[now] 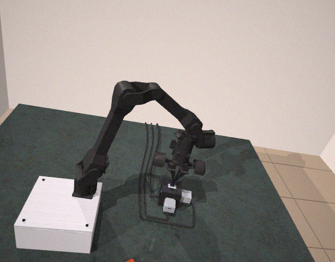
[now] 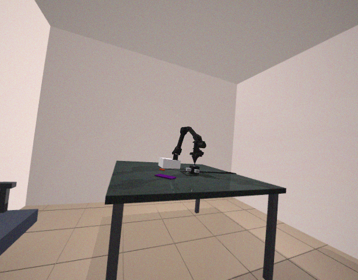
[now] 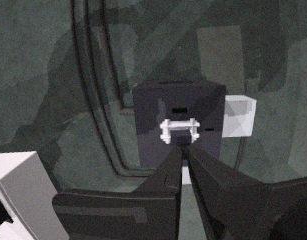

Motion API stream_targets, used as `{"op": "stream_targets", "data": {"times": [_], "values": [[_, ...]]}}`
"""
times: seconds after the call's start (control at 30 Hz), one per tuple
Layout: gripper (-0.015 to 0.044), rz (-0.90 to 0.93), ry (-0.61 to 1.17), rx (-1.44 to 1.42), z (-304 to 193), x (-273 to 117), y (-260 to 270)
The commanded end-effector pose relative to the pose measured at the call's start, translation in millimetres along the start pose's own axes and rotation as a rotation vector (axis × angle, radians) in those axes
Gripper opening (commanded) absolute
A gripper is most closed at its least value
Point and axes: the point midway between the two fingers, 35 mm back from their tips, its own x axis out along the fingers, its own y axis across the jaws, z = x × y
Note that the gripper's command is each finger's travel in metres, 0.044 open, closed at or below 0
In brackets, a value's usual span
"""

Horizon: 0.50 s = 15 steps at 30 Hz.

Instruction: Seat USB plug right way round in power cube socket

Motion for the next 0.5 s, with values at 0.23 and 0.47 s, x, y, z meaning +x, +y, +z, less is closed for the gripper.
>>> {"op": "stream_targets", "data": {"times": [0.23,0.47], "values": [[0.0000,-0.003,0.003,0.005,-0.4,1.9,-0.5],[0.0000,-0.003,0.003,0.005,-0.3,2.8,-0.5]]}}
